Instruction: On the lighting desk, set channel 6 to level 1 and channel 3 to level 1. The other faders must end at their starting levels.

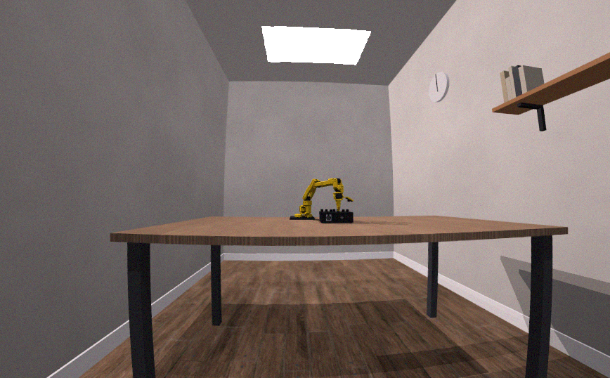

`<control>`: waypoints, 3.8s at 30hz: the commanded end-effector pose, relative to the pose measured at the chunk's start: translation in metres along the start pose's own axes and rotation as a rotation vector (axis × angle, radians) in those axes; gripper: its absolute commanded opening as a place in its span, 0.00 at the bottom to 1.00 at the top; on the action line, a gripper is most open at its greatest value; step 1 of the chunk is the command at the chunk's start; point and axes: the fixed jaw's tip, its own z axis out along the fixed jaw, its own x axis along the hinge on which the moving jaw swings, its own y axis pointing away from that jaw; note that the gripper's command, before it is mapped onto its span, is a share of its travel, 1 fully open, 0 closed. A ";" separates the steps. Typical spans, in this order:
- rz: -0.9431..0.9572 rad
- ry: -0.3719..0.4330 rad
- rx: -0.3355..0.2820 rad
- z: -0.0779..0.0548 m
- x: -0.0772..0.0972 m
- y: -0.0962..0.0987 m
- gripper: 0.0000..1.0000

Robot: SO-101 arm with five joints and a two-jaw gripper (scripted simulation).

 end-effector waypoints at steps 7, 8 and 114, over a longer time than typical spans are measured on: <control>-0.029 0.031 -0.034 0.007 -0.001 0.012 0.00; -0.029 0.031 -0.034 0.007 -0.001 0.013 0.00; -0.027 0.000 -0.003 -0.002 0.005 -0.006 0.00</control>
